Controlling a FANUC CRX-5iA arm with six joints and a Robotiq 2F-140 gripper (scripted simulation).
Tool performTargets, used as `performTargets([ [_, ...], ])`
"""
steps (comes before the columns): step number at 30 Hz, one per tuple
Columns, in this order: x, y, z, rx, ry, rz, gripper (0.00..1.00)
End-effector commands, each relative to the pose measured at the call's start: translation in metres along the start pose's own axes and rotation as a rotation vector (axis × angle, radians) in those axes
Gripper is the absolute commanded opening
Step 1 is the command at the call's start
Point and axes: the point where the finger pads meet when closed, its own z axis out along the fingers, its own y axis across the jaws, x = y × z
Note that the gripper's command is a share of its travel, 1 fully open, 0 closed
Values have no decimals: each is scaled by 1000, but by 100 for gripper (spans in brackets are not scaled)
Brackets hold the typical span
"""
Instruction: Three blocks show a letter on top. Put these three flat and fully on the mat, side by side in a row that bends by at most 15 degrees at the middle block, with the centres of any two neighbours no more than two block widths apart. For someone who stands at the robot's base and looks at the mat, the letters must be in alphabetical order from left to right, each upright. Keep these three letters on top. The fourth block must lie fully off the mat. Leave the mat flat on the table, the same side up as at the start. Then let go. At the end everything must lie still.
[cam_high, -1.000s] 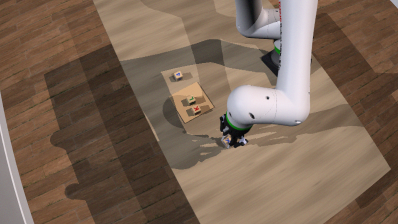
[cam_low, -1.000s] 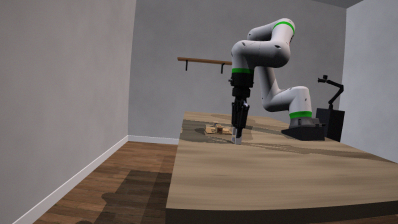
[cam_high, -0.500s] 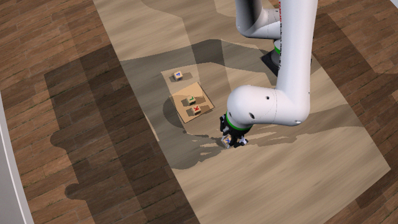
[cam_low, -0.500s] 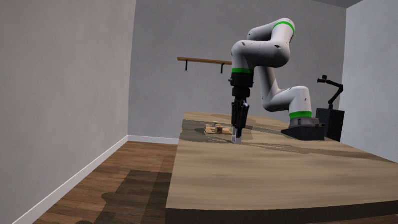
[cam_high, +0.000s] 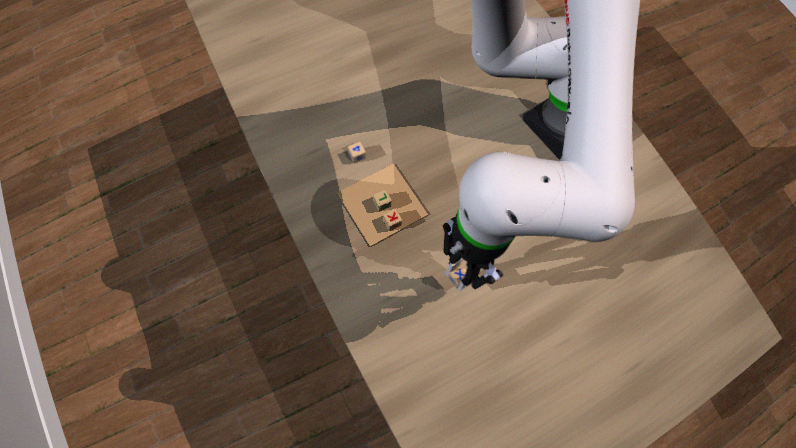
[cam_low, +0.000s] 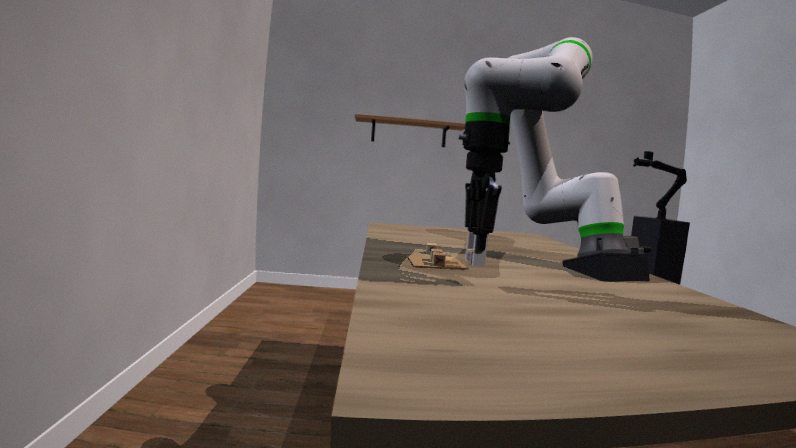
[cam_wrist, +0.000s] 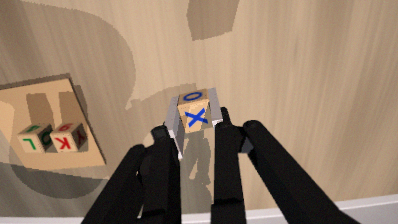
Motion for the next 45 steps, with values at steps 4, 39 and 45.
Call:
performTargets([
  [4,0,0,-41,0,0,0,16],
  [39,-18,-99,-55,-8,3,633,16],
  [45,-19,-128,-56,-8,4,816,16],
])
